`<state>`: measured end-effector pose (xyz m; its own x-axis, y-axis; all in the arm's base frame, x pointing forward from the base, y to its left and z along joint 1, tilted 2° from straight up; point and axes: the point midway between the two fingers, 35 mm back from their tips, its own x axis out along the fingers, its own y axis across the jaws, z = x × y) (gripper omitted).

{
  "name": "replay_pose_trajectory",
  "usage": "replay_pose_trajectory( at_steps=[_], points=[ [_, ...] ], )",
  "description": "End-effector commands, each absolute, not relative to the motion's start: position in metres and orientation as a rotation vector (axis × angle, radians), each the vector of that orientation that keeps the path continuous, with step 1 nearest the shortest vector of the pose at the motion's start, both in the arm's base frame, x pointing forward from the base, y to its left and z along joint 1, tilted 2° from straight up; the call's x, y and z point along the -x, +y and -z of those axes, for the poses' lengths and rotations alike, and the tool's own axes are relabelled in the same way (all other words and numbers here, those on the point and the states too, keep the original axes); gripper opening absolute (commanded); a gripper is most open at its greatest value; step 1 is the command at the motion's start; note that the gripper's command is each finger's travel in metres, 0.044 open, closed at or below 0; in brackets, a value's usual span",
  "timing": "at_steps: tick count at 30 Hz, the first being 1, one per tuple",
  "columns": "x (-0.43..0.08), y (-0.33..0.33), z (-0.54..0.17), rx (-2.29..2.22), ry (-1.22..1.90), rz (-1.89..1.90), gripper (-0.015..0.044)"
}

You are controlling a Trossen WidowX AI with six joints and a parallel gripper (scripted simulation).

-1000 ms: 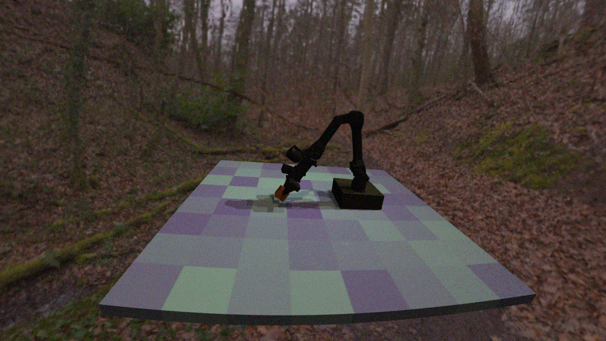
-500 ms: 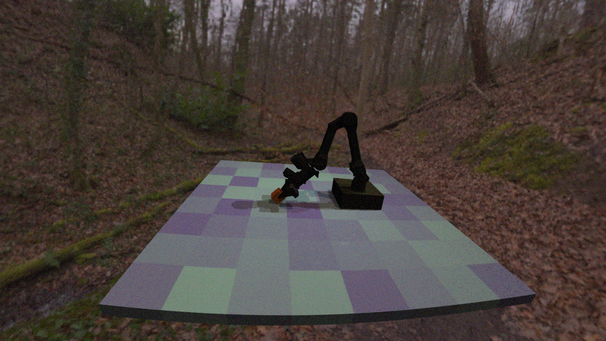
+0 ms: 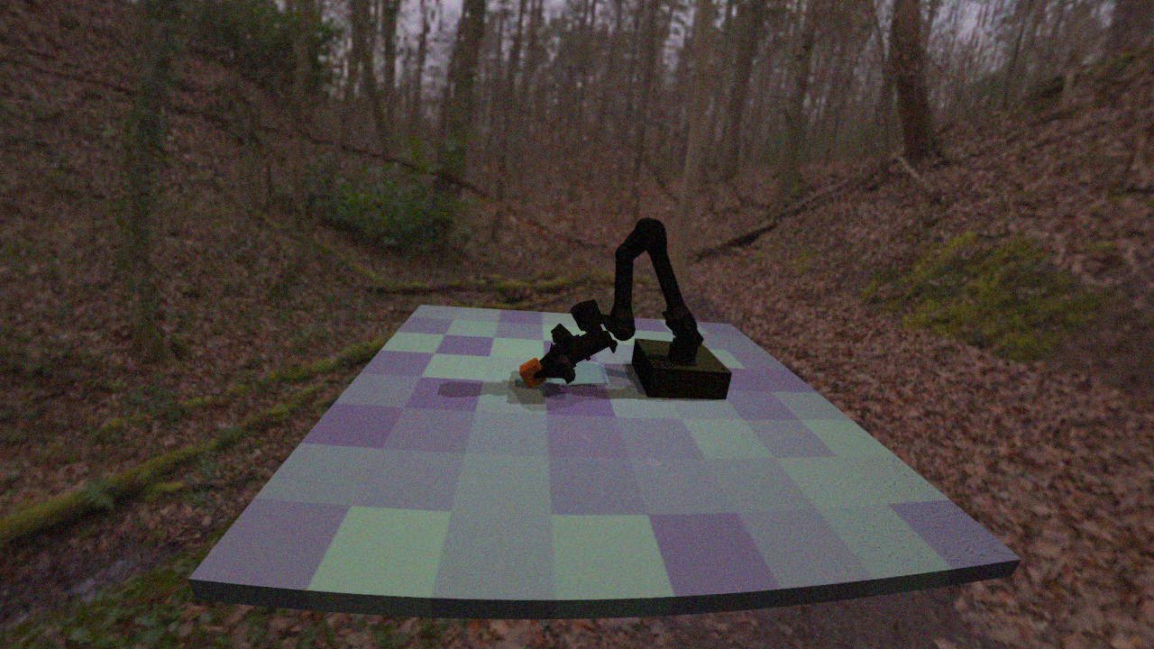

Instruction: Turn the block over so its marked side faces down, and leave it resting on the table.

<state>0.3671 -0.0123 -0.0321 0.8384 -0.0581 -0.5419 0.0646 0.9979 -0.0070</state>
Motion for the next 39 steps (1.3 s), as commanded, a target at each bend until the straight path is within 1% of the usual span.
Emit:
replay_pose_trajectory(
  at_steps=[1, 19, 35, 36, 39],
  points=[
    [-0.3608, -0.0127, 0.0316, -0.005, 0.539, 0.068, 0.0],
    [-0.3601, -0.0127, 0.0283, -0.004, 0.507, 0.068, 0.0],
    [-0.3601, -0.0127, 0.0283, -0.004, 0.507, 0.068, 0.042],
    [-0.3601, -0.0127, 0.0283, -0.004, 0.507, 0.068, 0.044],
    [-0.3601, -0.0127, 0.0283, -0.004, 0.507, 0.068, 0.044]
  ],
)
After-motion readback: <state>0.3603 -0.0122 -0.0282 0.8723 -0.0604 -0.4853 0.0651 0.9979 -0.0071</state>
